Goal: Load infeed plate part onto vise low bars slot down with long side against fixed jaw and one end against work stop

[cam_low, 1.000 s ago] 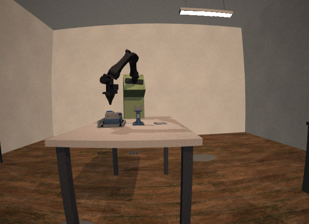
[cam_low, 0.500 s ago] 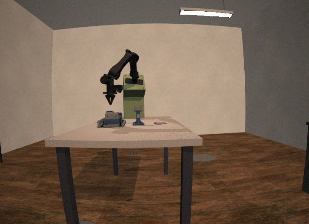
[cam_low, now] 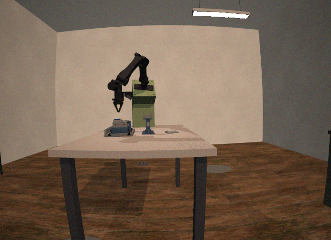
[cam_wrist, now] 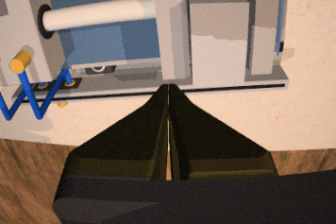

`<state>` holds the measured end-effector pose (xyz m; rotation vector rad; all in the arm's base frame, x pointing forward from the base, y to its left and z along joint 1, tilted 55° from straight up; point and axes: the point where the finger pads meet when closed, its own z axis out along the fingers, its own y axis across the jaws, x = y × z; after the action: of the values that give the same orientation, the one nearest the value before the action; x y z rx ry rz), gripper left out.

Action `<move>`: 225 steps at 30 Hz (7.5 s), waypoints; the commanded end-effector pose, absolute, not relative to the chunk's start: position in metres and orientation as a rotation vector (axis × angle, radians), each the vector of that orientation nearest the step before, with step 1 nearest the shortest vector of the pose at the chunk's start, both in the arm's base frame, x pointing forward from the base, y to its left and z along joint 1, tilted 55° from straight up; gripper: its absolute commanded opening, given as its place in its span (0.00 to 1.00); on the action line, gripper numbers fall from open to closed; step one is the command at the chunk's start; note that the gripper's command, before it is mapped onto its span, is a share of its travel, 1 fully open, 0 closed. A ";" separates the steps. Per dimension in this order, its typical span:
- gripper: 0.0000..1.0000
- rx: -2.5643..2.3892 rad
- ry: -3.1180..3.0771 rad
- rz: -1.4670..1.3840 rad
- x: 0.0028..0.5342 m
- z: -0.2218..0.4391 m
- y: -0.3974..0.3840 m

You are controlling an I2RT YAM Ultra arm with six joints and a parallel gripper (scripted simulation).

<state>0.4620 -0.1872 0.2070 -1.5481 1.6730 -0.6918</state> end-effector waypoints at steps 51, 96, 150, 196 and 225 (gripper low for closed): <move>0.00 -1.609 1.604 -0.762 0.468 0.210 -0.196; 0.00 -1.602 1.606 -0.768 0.505 0.187 -0.194; 0.00 -1.605 1.605 -0.761 0.503 0.192 -0.193; 0.00 -1.607 1.617 -0.742 0.499 0.184 -0.191; 0.00 -1.606 1.609 -0.753 0.496 0.184 -0.190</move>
<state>0.5044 -0.1856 0.1808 -1.6225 1.6019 -0.7471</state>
